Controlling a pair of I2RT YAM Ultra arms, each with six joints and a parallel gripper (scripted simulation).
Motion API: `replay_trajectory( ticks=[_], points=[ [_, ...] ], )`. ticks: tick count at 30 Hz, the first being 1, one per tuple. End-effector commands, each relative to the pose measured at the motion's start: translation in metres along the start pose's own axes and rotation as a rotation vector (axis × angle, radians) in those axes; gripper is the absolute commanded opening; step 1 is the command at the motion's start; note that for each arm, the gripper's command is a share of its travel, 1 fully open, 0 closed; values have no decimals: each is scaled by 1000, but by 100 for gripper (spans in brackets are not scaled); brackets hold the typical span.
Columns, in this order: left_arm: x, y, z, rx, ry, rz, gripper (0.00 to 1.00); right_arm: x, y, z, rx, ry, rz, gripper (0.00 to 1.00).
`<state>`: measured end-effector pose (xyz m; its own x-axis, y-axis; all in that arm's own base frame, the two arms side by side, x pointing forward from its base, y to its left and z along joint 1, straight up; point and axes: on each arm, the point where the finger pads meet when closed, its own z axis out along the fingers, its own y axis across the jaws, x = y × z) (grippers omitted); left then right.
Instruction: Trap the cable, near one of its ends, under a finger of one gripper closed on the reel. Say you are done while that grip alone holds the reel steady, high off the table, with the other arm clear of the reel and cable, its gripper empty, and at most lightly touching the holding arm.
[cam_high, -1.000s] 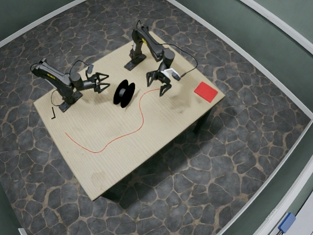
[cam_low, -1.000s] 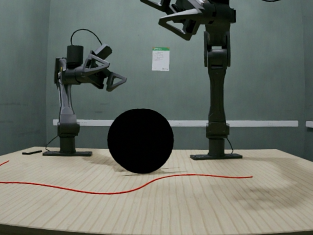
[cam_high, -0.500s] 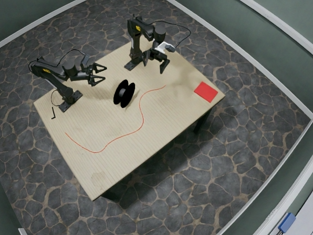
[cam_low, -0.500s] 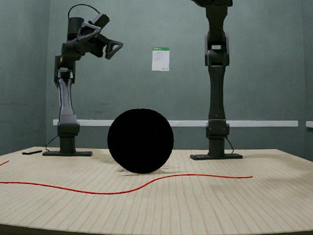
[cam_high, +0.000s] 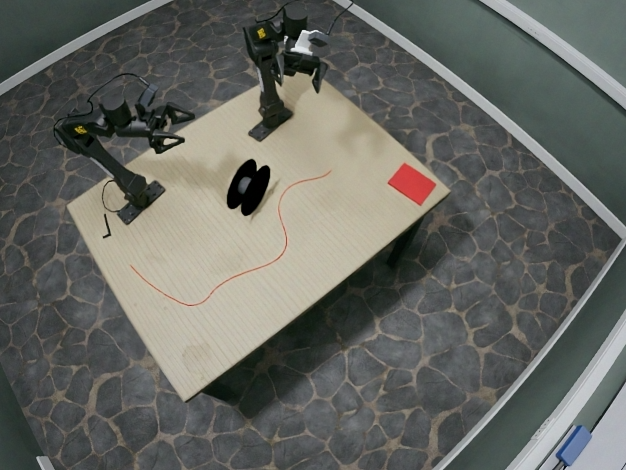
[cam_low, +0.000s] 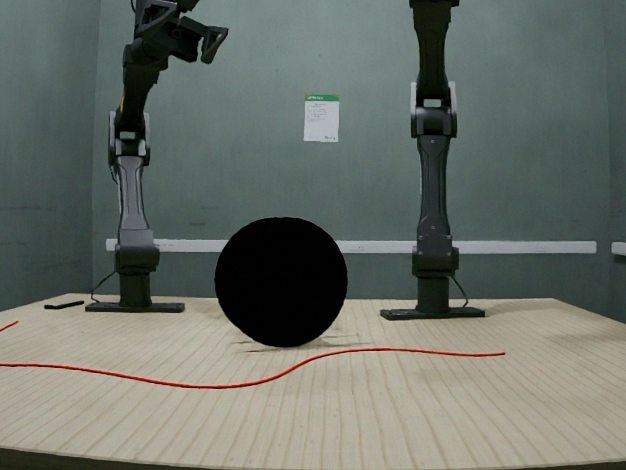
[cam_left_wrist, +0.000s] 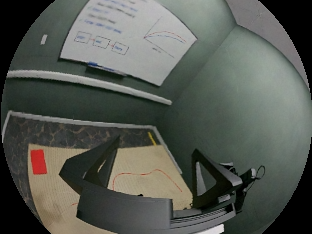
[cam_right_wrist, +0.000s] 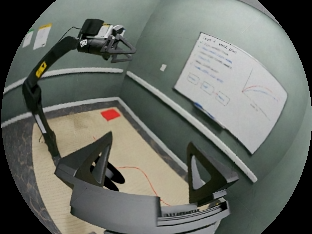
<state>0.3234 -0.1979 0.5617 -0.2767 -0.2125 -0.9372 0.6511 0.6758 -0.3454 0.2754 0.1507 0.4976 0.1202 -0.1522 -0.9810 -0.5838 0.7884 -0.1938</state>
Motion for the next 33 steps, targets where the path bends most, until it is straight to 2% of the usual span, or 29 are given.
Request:
replay_trajectory(
  ticks=[1,9,12,15,21,26,29,33],
  points=[
    [-10,-5,-41,-95,-17,76,100,-13,-11,-17,66,66,60,100],
    [-20,-17,-108,-204,-71,176,100,-48,-20,-58,156,68,110,100],
    [-19,-14,-109,-220,-64,182,100,-52,-21,-63,167,69,115,100],
    [-21,-21,-137,-252,-92,217,100,-63,-23,-81,196,60,129,100],
    [-20,-26,-175,-315,-115,269,100,-75,-26,-106,245,62,157,100],
    [-18,-29,-200,-356,-129,301,100,-82,-24,-123,264,58,175,100],
    [-17,-25,-197,-366,-116,302,100,-83,-25,-126,269,59,178,100],
    [-16,-32,-218,-376,-138,324,100,-88,-25,-141,291,47,186,100]
  ],
)
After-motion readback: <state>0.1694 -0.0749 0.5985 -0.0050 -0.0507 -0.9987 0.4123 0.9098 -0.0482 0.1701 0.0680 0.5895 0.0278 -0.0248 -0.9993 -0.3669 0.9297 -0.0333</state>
